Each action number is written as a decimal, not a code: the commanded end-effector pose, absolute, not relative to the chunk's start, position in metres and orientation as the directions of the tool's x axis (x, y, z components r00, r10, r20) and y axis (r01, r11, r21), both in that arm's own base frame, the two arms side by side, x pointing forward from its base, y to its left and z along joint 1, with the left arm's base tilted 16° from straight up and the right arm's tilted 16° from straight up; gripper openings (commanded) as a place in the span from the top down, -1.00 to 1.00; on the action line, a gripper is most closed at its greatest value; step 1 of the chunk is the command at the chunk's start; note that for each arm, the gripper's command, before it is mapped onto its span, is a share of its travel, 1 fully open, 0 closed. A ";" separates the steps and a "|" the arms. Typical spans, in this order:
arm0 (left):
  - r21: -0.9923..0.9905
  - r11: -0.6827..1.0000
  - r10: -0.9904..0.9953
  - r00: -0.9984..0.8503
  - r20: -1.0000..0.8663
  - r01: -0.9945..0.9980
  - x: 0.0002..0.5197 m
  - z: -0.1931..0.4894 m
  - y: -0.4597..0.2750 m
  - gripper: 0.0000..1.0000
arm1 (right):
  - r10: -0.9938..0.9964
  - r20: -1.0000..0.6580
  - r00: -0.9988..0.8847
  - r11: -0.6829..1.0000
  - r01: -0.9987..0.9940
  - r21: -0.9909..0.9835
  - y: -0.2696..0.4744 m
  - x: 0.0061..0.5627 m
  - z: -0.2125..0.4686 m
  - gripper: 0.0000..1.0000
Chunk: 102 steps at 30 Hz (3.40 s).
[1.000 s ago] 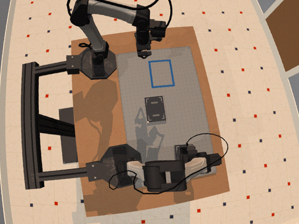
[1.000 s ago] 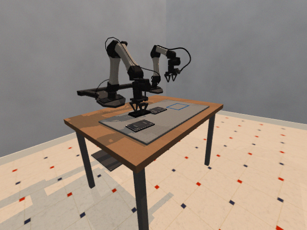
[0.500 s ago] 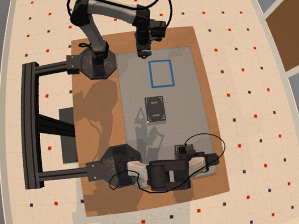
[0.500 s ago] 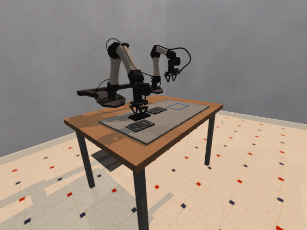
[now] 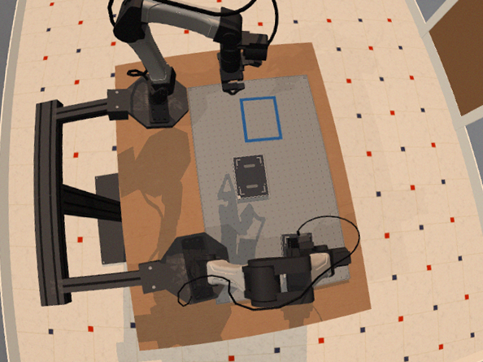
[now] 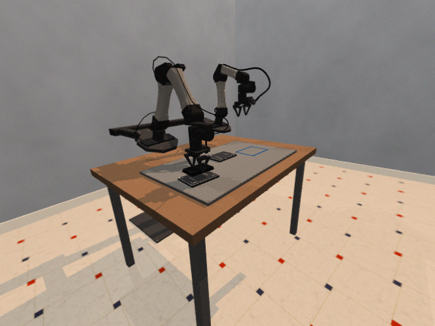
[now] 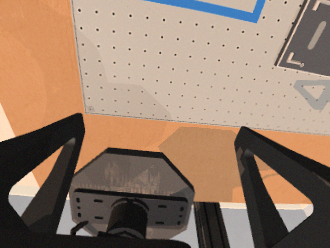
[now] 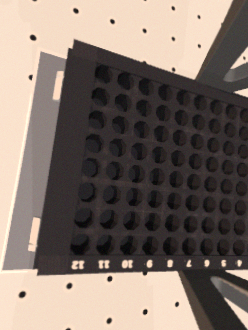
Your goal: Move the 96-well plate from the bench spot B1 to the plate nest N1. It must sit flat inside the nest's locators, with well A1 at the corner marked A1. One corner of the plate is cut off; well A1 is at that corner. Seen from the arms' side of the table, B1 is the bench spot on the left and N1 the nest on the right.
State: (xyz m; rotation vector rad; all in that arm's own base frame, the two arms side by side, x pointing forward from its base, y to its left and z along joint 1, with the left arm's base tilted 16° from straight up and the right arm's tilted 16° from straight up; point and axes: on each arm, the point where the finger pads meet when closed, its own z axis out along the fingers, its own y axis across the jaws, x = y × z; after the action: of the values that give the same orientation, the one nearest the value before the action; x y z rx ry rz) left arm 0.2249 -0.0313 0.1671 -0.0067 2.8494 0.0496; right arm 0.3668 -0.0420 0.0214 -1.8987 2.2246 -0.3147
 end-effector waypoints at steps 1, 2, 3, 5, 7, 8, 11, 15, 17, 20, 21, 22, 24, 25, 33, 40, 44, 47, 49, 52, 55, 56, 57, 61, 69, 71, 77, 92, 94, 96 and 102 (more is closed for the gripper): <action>0.028 1.000 0.006 -0.957 -0.290 -0.002 0.225 0.169 -0.032 -1.00 | -0.988 -0.016 -0.152 0.151 -0.954 -0.260 -0.043 0.363 0.003 1.00; 0.028 1.000 0.006 -0.957 -0.290 -0.002 0.225 0.169 -0.032 -1.00 | -0.988 -0.016 -0.152 0.151 -0.954 -0.260 -0.043 0.364 0.002 1.00; 0.028 1.000 0.006 -0.957 -0.290 -0.002 0.225 0.169 -0.032 -1.00 | -0.988 -0.016 -0.152 0.151 -0.954 -0.260 -0.043 0.364 0.000 1.00; 0.028 1.000 0.006 -0.957 -0.290 -0.002 0.225 0.169 -0.032 -1.00 | -0.988 -0.016 -0.153 0.152 -0.954 -0.260 -0.043 0.365 -0.003 1.00; 0.028 1.000 0.006 -0.957 -0.290 -0.002 0.225 0.169 -0.032 -1.00 | -0.988 -0.016 -0.153 0.152 -0.954 -0.260 -0.043 0.366 -0.006 1.00; 0.028 1.000 0.006 -0.957 -0.290 -0.002 0.225 0.169 -0.032 -1.00 | -0.988 -0.017 -0.153 0.152 -0.954 -0.260 -0.043 0.366 -0.008 1.00; 0.028 1.000 0.006 -0.957 -0.290 -0.002 0.225 0.169 -0.032 -1.00 | -0.988 -0.017 -0.153 0.152 -0.954 -0.260 -0.044 0.367 -0.011 1.00; 0.028 1.000 0.006 -0.957 -0.290 -0.002 0.225 0.169 -0.032 -1.00 | -0.988 -0.017 -0.154 0.153 -0.953 -0.260 -0.044 0.367 -0.011 1.00; 0.028 1.000 0.006 -0.957 -0.290 -0.002 0.225 0.169 -0.032 -1.00 | -0.988 -0.017 -0.154 0.153 -0.953 -0.260 -0.044 0.367 -0.011 1.00; 0.028 1.000 0.006 -0.957 -0.290 -0.002 0.225 0.169 -0.032 -1.00 | -0.988 -0.016 -0.155 0.154 -0.955 -0.254 -0.044 0.365 -0.012 1.00; 0.028 1.000 0.006 -0.957 -0.290 -0.002 0.225 0.169 -0.032 -1.00 | -0.988 -0.016 -0.155 0.154 -0.955 -0.254 -0.044 0.365 -0.012 1.00; 0.028 1.000 0.006 -0.957 -0.290 -0.002 0.225 0.169 -0.032 -1.00 | -0.988 -0.016 -0.155 0.154 -0.955 -0.254 -0.044 0.365 -0.012 1.00; 0.028 1.000 0.006 -0.957 -0.290 -0.002 0.225 0.169 -0.032 -1.00 | -0.988 -0.016 -0.153 0.152 -0.955 -0.256 -0.044 0.366 -0.012 1.00; 0.028 1.000 0.006 -0.957 -0.290 -0.002 0.225 0.169 -0.032 -1.00 | -0.988 -0.016 -0.152 0.151 -0.955 -0.256 -0.043 0.366 -0.012 1.00; 0.028 1.000 0.006 -0.957 -0.290 -0.002 0.225 0.169 -0.032 -1.00 | -0.988 -0.016 -0.152 0.151 -0.955 -0.257 -0.043 0.365 -0.012 1.00; 0.028 1.000 0.006 -0.957 -0.290 -0.002 0.225 0.169 -0.032 -1.00 | -0.988 -0.016 -0.152 0.151 -0.954 -0.257 -0.043 0.365 -0.012 1.00; 0.028 1.000 0.006 -0.957 -0.290 -0.002 0.225 0.169 -0.032 -1.00 | -0.988 -0.016 -0.152 0.151 -0.955 -0.255 -0.043 0.364 -0.012 1.00; 0.028 1.000 0.006 -0.957 -0.290 -0.002 0.225 0.169 -0.032 -1.00 | -0.988 -0.016 -0.152 0.151 -0.956 -0.250 -0.043 0.362 -0.013 1.00; 0.028 1.000 0.006 -0.957 -0.290 -0.002 0.225 0.169 -0.032 -1.00 | -0.988 -0.016 -0.152 0.151 -0.956 -0.250 -0.043 0.362 -0.013 1.00; 0.028 1.000 0.006 -0.957 -0.290 -0.002 0.225 0.169 -0.032 -1.00 | -0.988 -0.016 -0.152 0.151 -0.957 -0.249 -0.043 0.362 -0.013 1.00; 0.028 1.000 0.006 -0.957 -0.290 -0.002 0.225 0.169 -0.032 -1.00 | -0.988 -0.016 -0.152 0.152 -0.957 -0.248 -0.043 0.362 -0.013 1.00; 0.028 1.000 0.006 -0.957 -0.290 -0.002 0.225 0.169 -0.032 -1.00 | -0.988 -0.016 -0.152 0.152 -0.957 -0.248 -0.043 0.362 -0.013 1.00; 0.028 1.000 0.006 -0.957 -0.290 -0.002 0.225 0.169 -0.032 -1.00 | -0.988 -0.016 -0.152 0.152 -0.957 -0.248 -0.043 0.362 -0.013 1.00; 0.028 1.000 0.006 -0.957 -0.290 -0.002 0.225 0.169 -0.032 -1.00 | -0.988 -0.016 -0.152 0.152 -0.957 -0.246 -0.043 0.362 -0.013 1.00; 0.028 1.000 0.006 -0.957 -0.290 -0.002 0.225 0.169 -0.032 -1.00 | -0.988 -0.016 -0.152 0.152 -0.958 -0.244 -0.043 0.362 -0.013 1.00; 0.028 1.000 0.006 -0.957 -0.290 -0.002 0.225 0.169 -0.032 -1.00 | -0.988 -0.016 -0.152 0.152 -0.958 -0.245 -0.043 0.362 -0.012 1.00; 0.028 1.000 0.006 -0.957 -0.290 -0.002 0.225 0.169 -0.032 -1.00 | -0.988 -0.016 -0.152 0.152 -0.957 -0.248 -0.043 0.364 -0.011 1.00; 0.028 1.000 0.006 -0.957 -0.290 -0.002 0.225 0.169 -0.032 -1.00 | -0.988 -0.016 -0.152 0.151 -0.955 -0.256 -0.044 0.368 -0.008 1.00; 0.028 1.000 0.006 -0.957 -0.290 -0.002 0.225 0.169 -0.032 -1.00 | -0.988 -0.016 -0.152 0.151 -0.954 -0.258 -0.044 0.369 -0.007 1.00; 0.028 1.000 0.006 -0.957 -0.290 -0.002 0.225 0.169 -0.032 -1.00 | -0.988 -0.016 -0.152 0.151 -0.954 -0.260 -0.044 0.369 -0.007 1.00; 0.028 1.000 0.006 -0.957 -0.290 -0.002 0.225 0.169 -0.032 -1.00 | -0.988 -0.016 -0.152 0.151 -0.952 -0.265 -0.044 0.371 -0.005 1.00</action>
State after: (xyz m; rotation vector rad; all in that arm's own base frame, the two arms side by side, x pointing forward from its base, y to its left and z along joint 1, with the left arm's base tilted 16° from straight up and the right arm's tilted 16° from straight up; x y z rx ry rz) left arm 0.2249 -0.0313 0.1671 -0.0067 2.8494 0.0496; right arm 0.3721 -0.0431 0.0030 -1.8963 2.2217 -0.3195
